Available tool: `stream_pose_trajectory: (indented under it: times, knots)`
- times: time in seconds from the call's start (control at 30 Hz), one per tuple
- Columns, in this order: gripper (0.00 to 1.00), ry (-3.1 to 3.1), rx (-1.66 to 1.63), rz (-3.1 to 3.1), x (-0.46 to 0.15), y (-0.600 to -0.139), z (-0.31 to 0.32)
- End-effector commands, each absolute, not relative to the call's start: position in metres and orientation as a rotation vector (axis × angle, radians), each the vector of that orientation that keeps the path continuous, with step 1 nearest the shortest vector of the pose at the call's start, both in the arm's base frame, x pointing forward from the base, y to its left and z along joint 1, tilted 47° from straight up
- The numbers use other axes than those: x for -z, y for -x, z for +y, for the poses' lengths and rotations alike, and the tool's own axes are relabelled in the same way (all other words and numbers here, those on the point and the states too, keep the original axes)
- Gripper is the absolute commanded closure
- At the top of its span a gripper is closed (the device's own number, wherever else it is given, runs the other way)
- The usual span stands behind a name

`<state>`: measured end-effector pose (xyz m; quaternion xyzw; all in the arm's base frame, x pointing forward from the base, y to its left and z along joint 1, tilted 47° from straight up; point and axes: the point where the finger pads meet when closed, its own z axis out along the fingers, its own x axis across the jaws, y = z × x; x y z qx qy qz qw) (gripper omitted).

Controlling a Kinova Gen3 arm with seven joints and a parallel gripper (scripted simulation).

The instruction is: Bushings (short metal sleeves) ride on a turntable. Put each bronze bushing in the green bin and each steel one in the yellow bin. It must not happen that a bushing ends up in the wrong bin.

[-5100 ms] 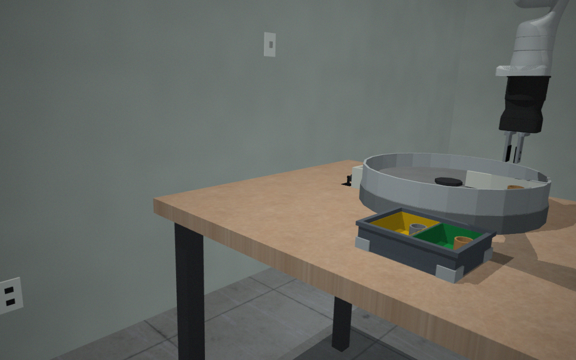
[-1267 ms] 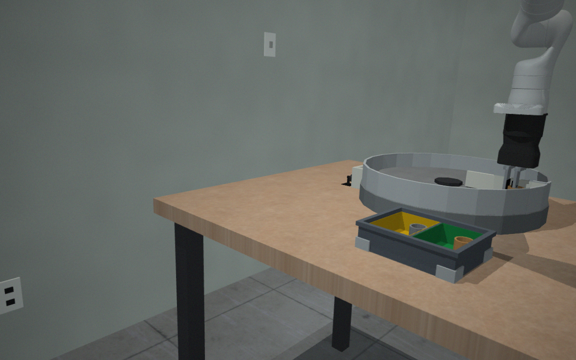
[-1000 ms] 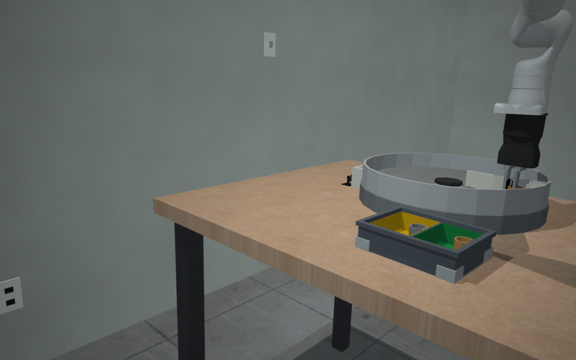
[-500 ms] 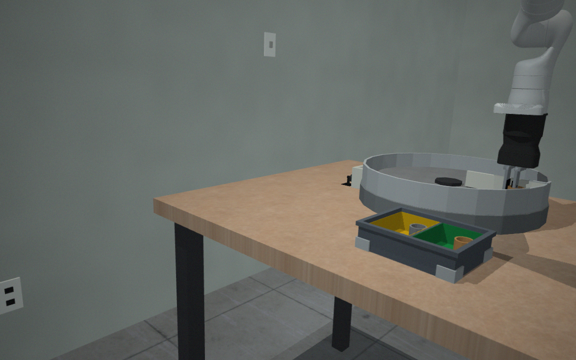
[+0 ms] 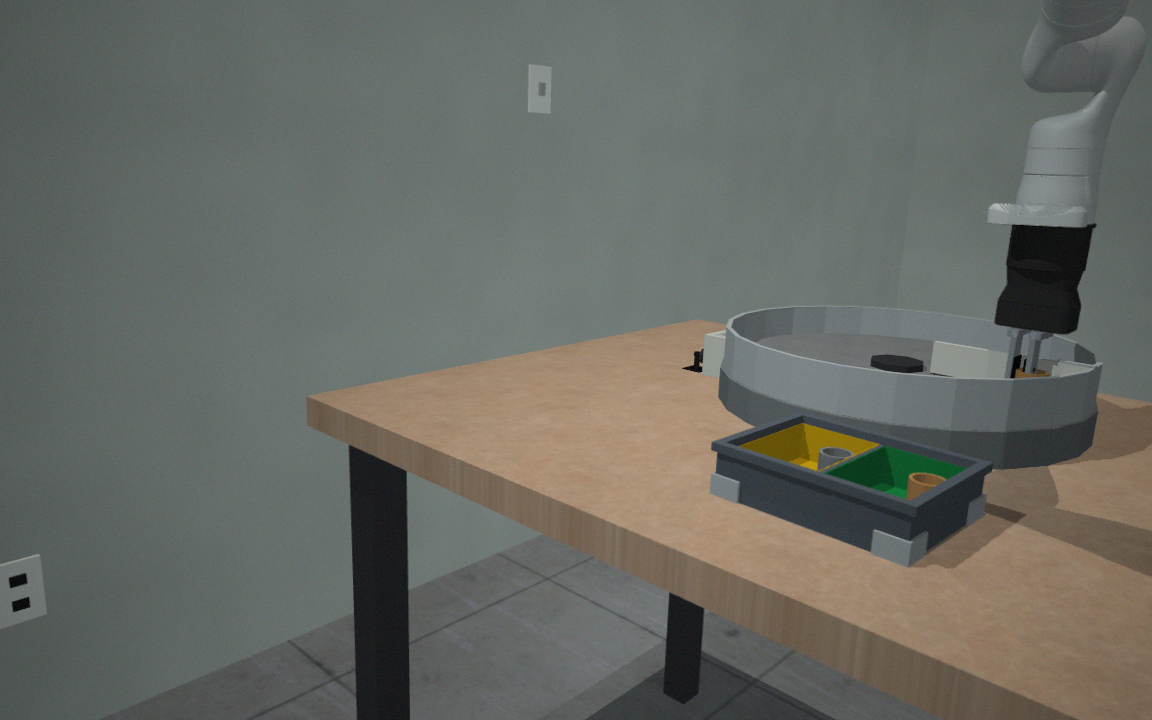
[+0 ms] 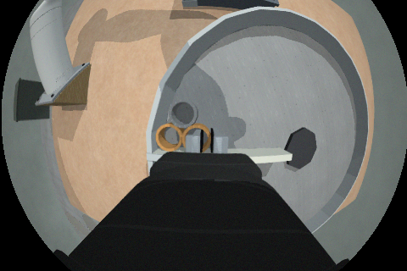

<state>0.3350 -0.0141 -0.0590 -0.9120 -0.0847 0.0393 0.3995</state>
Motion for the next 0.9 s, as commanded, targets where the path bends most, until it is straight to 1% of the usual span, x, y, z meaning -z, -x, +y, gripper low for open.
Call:
stream_pose_trajectory:
  times: [0.0,0.87]
  knots:
    - [1.0,2.309,-0.098,-0.214,0.058,-0.3357,-0.0158]
    - [1.0,2.309,-0.098,-0.214,0.0527,-0.3368,-0.0215]
